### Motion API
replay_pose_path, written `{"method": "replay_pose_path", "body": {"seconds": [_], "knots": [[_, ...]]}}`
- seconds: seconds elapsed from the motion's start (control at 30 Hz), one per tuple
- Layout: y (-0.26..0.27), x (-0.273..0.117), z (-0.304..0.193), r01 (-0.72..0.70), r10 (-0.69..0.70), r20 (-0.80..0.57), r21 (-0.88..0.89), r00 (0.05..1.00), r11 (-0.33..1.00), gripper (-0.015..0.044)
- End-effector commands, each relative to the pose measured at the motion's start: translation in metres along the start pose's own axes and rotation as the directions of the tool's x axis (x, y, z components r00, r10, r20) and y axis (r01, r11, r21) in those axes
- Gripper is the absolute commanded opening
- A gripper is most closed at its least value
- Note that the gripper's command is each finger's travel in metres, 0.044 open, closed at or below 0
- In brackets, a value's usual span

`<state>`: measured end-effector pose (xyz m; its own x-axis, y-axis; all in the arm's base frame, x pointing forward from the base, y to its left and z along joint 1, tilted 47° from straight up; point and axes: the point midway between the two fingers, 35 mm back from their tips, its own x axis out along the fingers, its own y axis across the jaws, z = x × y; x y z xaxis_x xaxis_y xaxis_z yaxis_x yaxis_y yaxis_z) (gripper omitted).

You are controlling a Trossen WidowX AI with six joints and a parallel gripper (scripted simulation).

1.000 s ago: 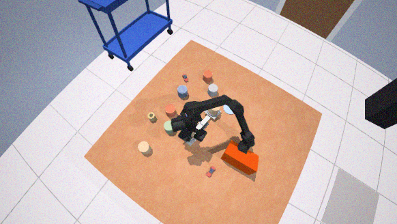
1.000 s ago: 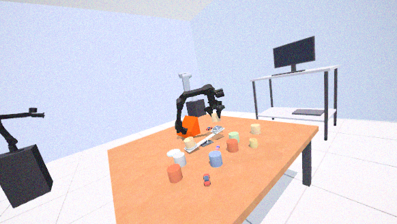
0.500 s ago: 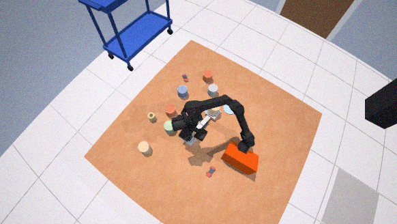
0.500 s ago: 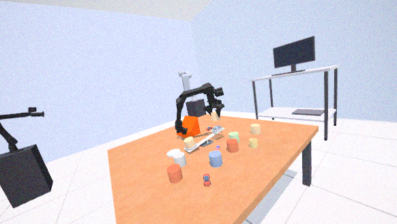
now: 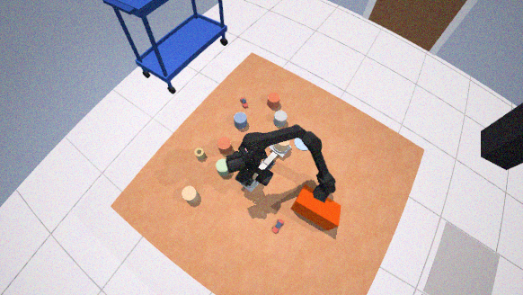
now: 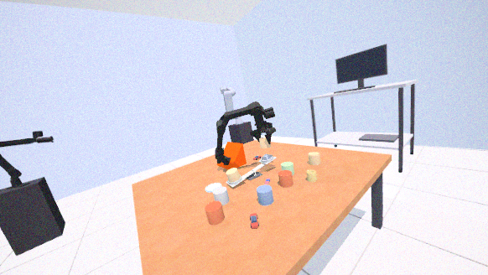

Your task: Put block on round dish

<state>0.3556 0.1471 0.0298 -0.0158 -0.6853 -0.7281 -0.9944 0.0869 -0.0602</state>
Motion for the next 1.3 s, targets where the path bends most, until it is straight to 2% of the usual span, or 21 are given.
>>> {"method": "replay_pose_path", "body": {"seconds": [0.0,1.0,1.27], "knots": [[0.000,0.000,0.000,0.000,0.000,0.000,0.000,1.000,1.000,0.0000],[0.000,0.000,0.000,0.000,0.000,0.000,0.000,1.000,1.000,0.0000],[0.053,0.047,0.071,-0.050,0.050,-0.014,0.063,0.999,0.997,0.0000]]}}
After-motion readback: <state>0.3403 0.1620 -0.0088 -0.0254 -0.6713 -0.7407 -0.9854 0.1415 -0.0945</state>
